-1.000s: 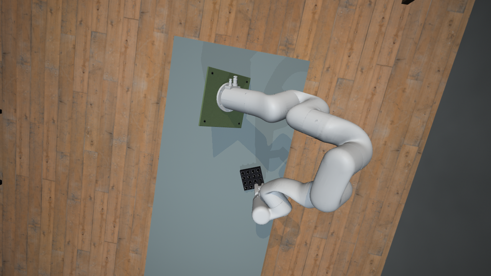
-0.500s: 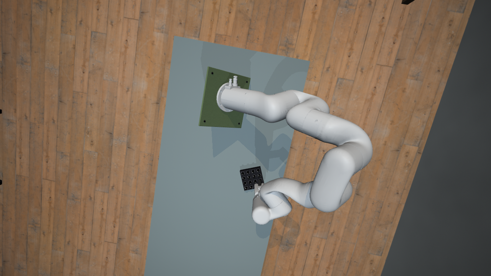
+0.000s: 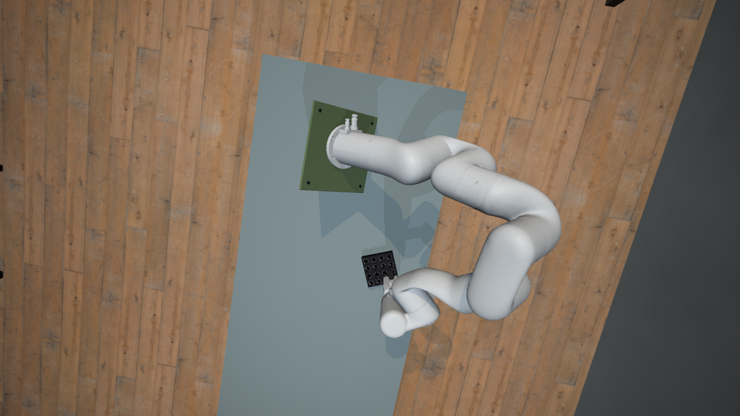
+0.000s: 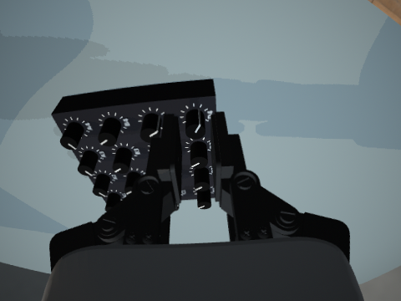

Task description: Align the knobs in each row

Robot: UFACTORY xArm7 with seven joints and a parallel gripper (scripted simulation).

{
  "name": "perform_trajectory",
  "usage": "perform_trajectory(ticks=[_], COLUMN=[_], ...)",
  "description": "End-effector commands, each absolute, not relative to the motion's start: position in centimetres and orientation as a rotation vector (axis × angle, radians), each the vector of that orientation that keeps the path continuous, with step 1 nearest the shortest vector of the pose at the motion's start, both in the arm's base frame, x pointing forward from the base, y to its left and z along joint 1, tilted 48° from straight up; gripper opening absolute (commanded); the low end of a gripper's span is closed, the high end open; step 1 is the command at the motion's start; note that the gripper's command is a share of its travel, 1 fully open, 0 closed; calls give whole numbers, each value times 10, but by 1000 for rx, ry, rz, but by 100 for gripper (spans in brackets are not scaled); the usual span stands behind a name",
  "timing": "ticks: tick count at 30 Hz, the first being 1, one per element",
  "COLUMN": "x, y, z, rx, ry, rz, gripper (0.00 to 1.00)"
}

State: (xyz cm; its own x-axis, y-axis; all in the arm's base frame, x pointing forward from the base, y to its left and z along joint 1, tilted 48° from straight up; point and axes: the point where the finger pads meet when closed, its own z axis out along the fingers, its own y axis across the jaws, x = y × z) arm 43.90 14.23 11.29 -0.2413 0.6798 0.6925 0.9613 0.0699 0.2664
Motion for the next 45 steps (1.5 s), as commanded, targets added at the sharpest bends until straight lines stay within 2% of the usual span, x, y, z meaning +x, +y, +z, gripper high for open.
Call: perform_trajectory(ticks=[1, 45], x=[441, 441], y=[143, 147], z=[112, 108], rx=[-1634, -1634], ry=[-1969, -1969], rz=[-993, -993], gripper=[19, 19])
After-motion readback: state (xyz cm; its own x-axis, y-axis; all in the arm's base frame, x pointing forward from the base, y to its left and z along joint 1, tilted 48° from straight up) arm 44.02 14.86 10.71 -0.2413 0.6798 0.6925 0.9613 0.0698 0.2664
